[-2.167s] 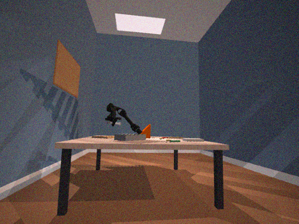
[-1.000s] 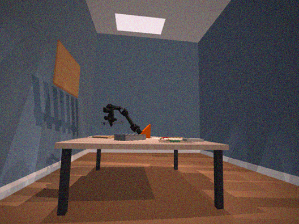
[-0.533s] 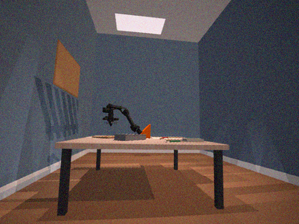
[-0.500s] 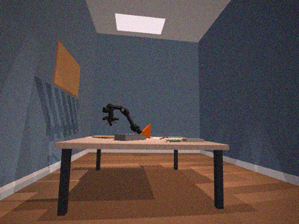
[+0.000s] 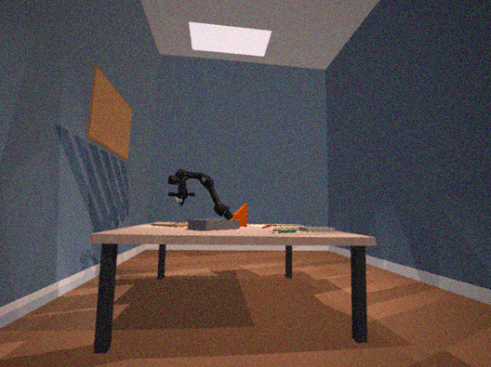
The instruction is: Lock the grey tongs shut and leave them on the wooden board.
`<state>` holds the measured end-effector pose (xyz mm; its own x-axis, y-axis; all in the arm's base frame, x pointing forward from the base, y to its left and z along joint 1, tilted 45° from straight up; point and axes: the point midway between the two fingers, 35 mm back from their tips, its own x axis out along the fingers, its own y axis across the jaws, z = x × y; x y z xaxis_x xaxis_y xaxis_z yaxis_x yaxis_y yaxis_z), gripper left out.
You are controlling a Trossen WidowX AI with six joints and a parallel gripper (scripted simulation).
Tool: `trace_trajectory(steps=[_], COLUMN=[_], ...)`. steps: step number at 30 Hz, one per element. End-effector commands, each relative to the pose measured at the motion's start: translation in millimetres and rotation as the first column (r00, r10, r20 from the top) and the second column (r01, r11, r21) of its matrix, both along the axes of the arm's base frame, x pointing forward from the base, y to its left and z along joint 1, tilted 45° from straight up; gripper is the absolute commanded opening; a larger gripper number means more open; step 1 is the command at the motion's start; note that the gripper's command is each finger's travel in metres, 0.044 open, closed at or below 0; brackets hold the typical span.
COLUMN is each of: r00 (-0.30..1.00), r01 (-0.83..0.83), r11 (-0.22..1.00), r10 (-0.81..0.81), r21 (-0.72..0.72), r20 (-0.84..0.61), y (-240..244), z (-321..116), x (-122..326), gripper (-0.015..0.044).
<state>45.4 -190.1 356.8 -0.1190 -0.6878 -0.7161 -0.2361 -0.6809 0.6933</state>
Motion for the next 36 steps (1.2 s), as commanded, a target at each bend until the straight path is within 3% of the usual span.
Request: trace_trajectory(steps=[1, 16, 26, 36], r00=[0.989, 0.75, 0.735, 0.633], r01=[0.1, 0.503, 0.508, 0.511], r11=[0.995, 0.864, 0.861, 0.857], r10=[-0.096, -0.444, -0.447, -0.429], r21=[-0.025, 0.015, 0.023, 0.069], r20=[0.109, 0.491, 0.509, 0.645], y=[4.1, 14.0, 13.5, 5.6], z=[4.1, 10.6, 9.5, 1.6], x=[-5.5, -25.9, -25.7, -22.3], gripper=[-0.015, -0.015, -0.015, -0.015])
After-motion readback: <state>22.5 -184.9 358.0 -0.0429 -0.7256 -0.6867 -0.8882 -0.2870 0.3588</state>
